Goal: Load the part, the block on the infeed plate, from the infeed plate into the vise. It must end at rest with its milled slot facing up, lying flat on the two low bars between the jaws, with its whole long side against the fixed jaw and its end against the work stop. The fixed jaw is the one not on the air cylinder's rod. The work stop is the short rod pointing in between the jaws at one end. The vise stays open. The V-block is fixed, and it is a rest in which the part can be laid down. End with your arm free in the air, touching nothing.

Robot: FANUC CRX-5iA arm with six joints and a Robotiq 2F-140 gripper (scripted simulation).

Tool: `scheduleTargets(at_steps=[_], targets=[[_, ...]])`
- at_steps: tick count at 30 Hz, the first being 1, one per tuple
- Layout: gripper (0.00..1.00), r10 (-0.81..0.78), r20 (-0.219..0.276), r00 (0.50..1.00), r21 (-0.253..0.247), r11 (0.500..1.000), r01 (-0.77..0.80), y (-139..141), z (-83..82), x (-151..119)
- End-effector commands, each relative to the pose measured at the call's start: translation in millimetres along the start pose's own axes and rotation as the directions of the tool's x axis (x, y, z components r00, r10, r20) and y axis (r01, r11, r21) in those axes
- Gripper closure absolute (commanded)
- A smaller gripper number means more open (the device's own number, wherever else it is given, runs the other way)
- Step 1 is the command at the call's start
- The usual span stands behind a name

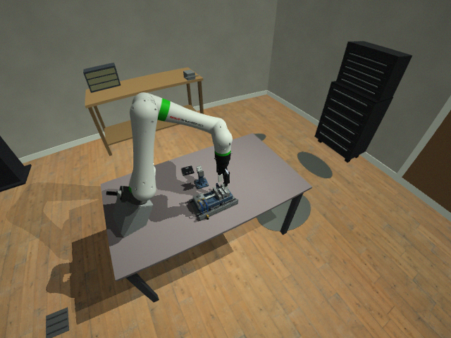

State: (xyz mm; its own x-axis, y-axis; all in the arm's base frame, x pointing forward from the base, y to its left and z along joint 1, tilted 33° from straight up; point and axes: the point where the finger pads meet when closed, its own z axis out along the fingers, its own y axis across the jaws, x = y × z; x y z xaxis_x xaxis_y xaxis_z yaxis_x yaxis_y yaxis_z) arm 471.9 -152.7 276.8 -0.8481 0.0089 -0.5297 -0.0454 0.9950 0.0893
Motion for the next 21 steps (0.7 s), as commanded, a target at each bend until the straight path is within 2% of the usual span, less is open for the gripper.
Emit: scheduleTargets(at_steps=[1,9,10,21], targets=[[0.53,0.0,0.0,1.0,0.0,1.0,0.0,-0.1,-2.4,-0.2],[0.53,0.0,0.0,1.0,0.0,1.0,0.0,-0.1,-4.6,-0.1],[1.0,0.0,0.0,1.0,0.0,1.0,0.0,-0.1,-4.6,-0.1],[1.0,0.0,0.0,1.0,0.0,1.0,0.0,-0.1,-4.6,-0.1]])
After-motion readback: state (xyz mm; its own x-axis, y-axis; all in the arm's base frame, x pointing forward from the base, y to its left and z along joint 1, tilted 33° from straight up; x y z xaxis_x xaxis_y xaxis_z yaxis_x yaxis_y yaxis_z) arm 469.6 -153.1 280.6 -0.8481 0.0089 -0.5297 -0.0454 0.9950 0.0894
